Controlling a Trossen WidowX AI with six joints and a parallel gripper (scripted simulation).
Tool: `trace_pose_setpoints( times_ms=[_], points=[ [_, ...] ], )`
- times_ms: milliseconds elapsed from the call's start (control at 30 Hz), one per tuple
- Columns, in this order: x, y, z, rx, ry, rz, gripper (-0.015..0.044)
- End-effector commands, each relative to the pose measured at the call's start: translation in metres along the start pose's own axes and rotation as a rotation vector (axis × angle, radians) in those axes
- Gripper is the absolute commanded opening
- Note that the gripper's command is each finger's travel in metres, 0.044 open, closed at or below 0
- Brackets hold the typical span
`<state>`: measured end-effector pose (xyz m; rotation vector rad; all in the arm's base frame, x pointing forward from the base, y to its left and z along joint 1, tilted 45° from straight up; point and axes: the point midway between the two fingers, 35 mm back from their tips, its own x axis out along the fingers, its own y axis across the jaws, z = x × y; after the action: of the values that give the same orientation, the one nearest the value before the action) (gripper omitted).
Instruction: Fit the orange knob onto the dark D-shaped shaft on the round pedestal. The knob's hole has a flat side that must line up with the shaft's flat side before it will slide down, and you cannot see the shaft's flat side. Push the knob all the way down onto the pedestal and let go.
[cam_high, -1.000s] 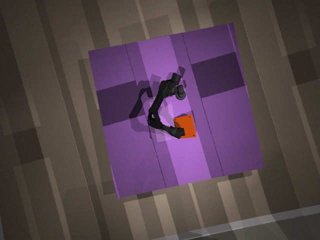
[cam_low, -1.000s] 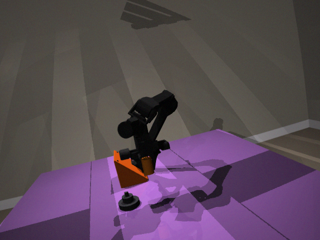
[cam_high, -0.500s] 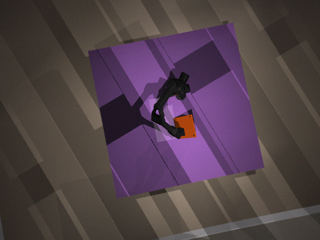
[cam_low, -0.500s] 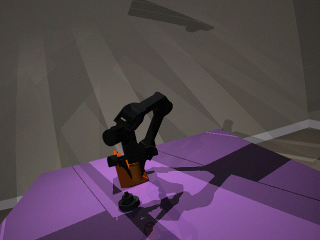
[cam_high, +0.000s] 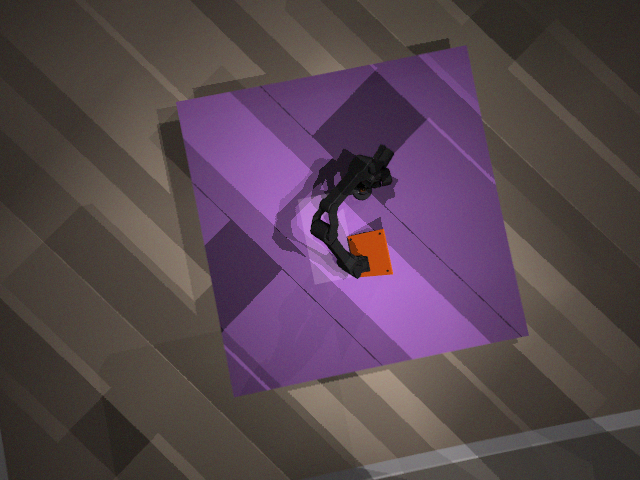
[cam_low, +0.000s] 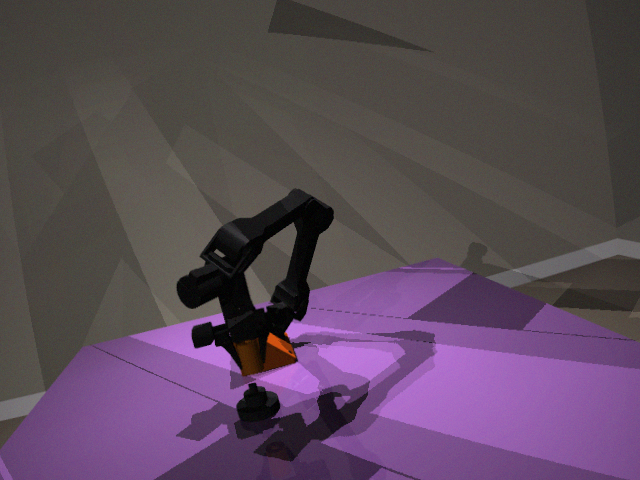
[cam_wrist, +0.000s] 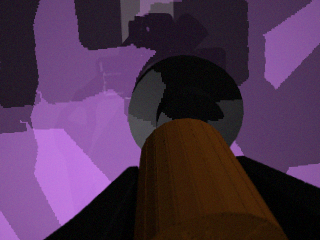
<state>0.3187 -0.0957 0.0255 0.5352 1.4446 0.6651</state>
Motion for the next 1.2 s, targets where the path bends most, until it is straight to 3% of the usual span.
trace_pose_setpoints(
  times_ms=[0,467,1167],
  points=[
    [0.002,-0.010,-0.003,-0.006,0.004,-0.002,0.0000],
    [0.028,-0.010,-0.003,-0.006,0.003,-0.001,0.0000],
    [0.029,-0.010,-0.002,-0.010,0.003,-0.001,0.0000]
  ],
)
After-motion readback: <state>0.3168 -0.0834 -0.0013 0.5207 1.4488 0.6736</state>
